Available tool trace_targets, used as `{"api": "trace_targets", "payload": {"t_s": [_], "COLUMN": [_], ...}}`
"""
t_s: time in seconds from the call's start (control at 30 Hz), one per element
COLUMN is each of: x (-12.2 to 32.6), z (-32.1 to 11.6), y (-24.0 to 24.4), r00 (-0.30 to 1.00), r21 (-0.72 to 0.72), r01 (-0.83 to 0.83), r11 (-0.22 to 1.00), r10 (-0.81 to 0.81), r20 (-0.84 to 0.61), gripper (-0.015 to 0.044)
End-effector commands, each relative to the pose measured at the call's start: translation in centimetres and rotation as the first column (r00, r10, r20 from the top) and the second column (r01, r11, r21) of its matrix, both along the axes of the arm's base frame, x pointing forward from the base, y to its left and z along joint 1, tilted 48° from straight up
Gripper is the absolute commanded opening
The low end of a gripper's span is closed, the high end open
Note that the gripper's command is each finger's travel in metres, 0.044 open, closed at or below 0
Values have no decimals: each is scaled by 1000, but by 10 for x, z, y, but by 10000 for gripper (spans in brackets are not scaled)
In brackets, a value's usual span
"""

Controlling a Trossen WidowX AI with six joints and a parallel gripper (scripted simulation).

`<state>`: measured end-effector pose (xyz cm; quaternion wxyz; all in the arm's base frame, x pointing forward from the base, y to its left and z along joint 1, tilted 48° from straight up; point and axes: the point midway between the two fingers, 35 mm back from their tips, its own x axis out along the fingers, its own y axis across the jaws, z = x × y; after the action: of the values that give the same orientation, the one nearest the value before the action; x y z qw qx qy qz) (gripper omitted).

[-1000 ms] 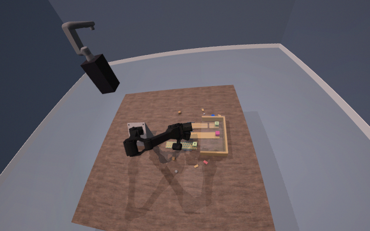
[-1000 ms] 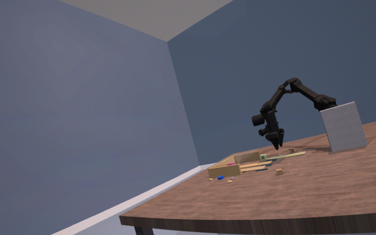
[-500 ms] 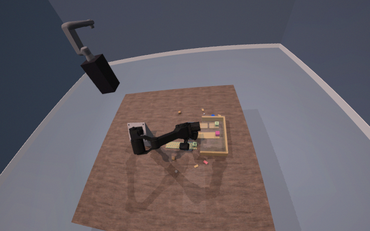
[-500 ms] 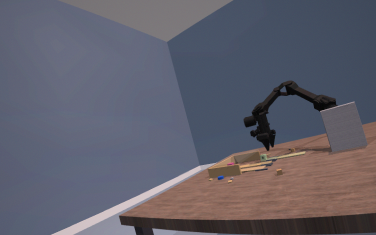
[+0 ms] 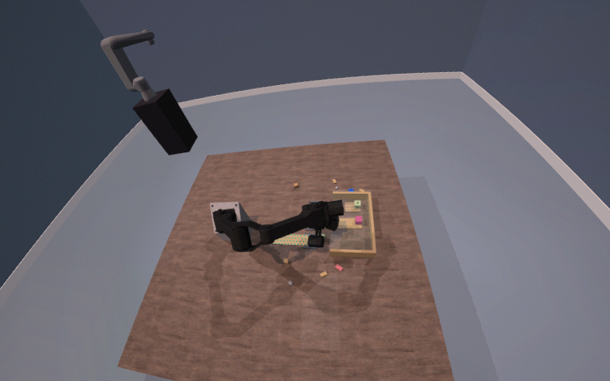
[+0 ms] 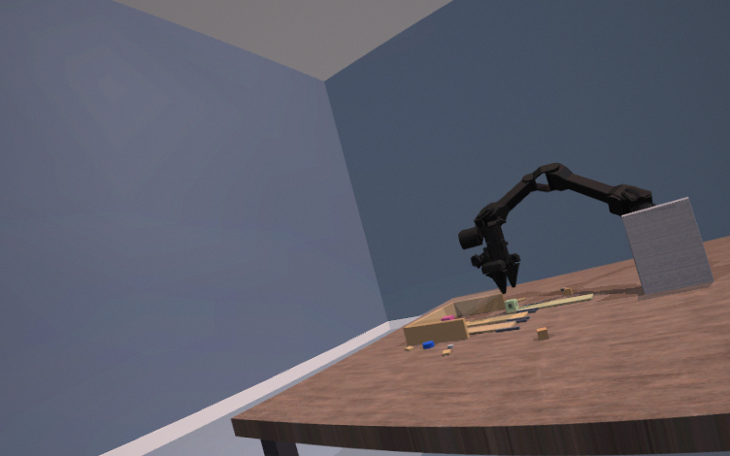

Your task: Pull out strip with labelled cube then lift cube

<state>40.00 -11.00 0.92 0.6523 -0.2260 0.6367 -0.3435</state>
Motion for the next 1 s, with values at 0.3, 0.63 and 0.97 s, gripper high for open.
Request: {"api": "trace_targets", "payload": {"t_s": [0.3, 0.63, 0.97], "x": [5, 5, 3], "z": [-10, -21, -32], "y": [-12, -24, -36], "r00": [1000, 1000, 1000], "r21": [1, 1, -1], "r01": [-3, -3, -3], "r11": [1000, 1000, 1000], "r10": [3, 3, 3], "r20": [-8, -8, -8], "gripper": [250, 250, 250]}}
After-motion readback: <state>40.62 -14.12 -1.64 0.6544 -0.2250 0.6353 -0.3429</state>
